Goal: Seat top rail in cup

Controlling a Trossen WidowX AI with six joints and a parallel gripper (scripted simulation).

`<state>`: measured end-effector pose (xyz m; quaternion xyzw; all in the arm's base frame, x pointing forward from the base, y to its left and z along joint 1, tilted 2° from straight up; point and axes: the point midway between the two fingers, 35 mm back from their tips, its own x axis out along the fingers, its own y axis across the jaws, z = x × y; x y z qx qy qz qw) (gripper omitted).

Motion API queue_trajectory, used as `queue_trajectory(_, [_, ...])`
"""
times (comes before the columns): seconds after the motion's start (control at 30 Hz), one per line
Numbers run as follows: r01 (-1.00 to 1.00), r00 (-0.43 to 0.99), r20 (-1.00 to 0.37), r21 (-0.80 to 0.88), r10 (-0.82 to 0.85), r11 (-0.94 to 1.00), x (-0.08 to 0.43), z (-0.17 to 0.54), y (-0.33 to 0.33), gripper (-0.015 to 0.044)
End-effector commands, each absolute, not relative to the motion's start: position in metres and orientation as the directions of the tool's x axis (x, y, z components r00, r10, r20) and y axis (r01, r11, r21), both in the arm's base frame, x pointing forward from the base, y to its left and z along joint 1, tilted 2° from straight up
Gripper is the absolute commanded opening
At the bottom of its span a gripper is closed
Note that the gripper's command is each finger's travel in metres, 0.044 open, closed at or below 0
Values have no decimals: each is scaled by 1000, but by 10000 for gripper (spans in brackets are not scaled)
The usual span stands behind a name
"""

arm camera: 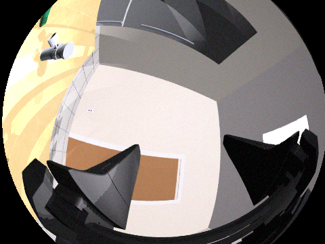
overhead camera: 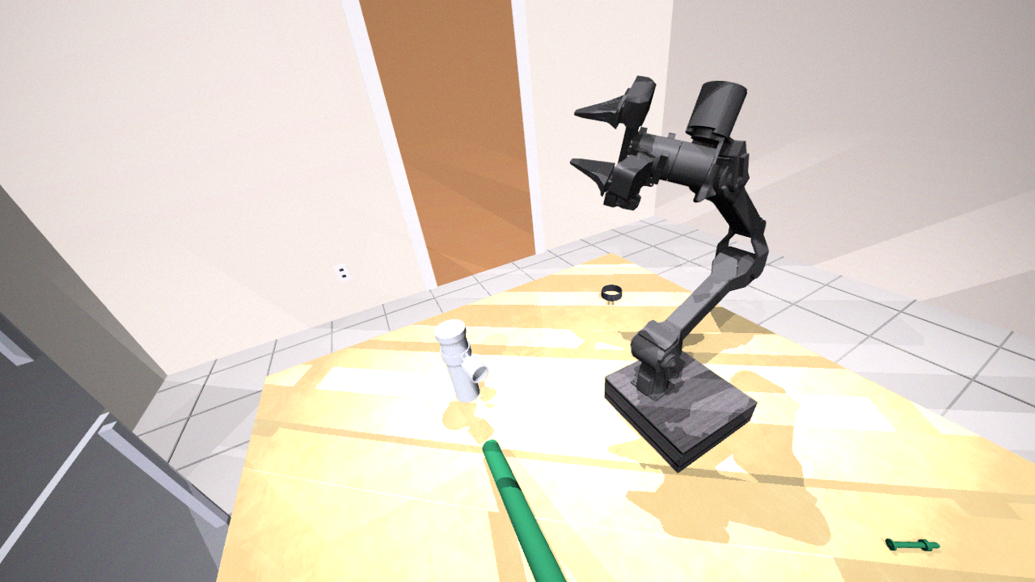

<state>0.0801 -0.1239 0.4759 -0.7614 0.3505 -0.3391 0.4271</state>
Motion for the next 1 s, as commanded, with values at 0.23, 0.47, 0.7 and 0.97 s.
queue_trajectory(0.23, [-125,712,15,-981,-702,-147,185,438,-111,440])
queue_trajectory(0.47, [-126,792,-322,-917,-518,378,275,364,-94,440])
queue_trajectory(0.7, [-116,699,-650,-516,-299,849,325,278,-73,440])
queue_trajectory(0.97, [133,482,-874,6,-59,991,342,198,-49,440])
